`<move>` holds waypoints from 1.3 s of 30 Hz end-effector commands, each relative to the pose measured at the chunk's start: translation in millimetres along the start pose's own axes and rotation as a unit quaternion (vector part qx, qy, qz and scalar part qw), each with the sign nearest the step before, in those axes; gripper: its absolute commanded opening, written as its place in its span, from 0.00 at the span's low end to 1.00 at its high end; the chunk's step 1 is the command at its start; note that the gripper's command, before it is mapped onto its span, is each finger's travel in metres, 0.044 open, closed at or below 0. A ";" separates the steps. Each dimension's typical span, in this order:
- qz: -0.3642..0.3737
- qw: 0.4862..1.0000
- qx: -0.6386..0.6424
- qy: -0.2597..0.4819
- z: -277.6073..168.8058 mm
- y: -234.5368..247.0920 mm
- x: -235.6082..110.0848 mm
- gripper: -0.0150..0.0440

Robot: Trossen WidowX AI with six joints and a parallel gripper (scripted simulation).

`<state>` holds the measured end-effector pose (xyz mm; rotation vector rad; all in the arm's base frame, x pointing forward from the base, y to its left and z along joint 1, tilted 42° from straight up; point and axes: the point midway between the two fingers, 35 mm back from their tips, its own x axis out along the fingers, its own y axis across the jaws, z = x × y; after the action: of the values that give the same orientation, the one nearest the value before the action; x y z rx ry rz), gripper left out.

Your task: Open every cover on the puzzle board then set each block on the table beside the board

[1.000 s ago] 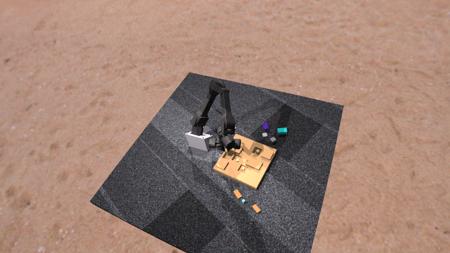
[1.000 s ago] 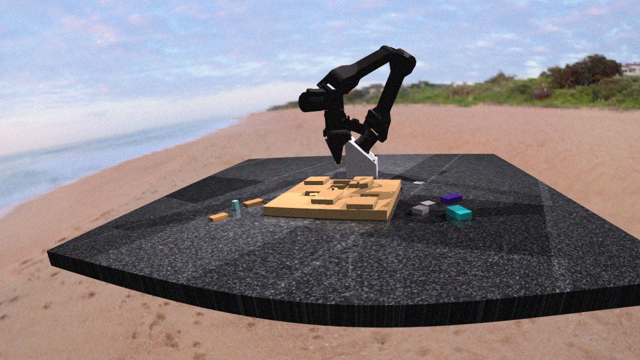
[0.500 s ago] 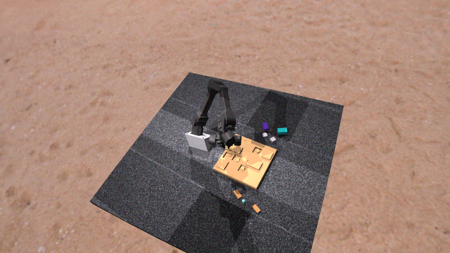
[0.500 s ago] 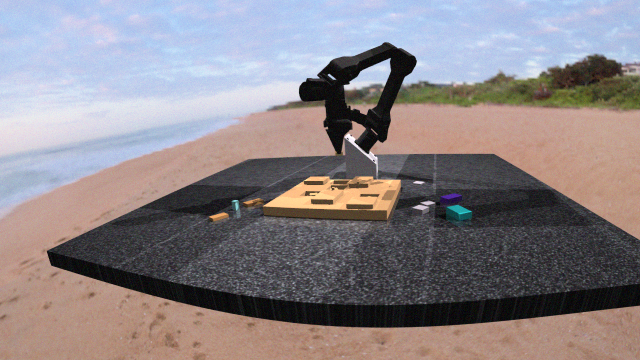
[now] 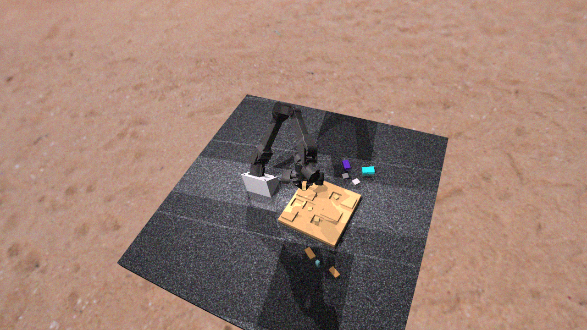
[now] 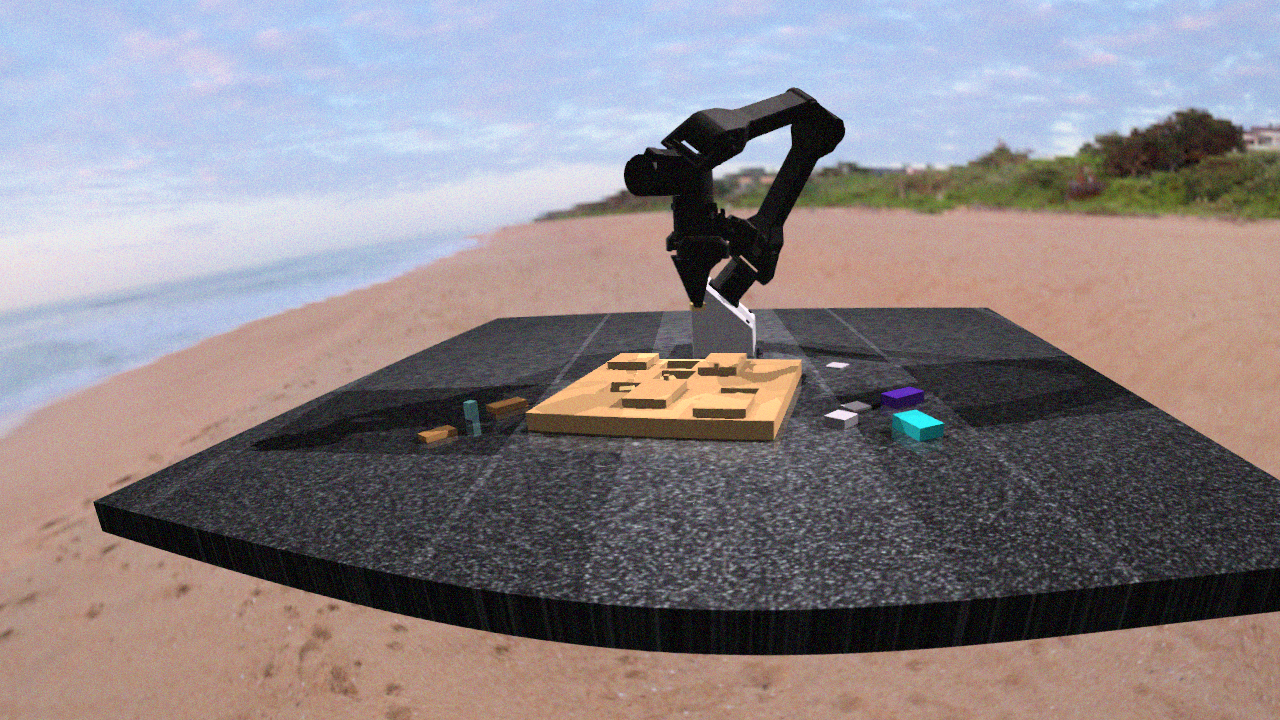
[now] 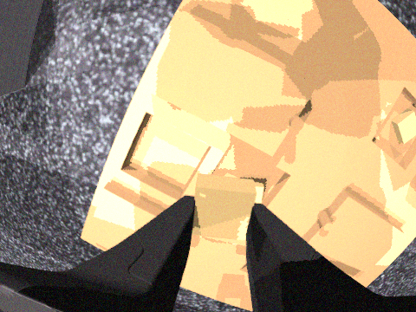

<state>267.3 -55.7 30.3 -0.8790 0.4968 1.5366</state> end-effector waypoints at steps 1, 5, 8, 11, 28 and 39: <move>-0.003 1.000 0.001 0.003 6.8 -10.5 -2.8 0.39; -0.004 1.000 0.001 0.005 15.7 -20.3 -3.7 0.39; -0.004 1.000 0.001 0.006 22.8 -27.3 -4.3 0.39; -0.004 1.000 0.001 0.007 30.3 -34.2 -4.8 0.39; -0.007 1.000 0.000 0.006 79.4 -68.7 -6.4 0.39; -0.009 1.000 -0.001 0.001 116.4 -85.8 -6.8 0.39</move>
<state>319.0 35.2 114.5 -0.8861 0.4925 1.5261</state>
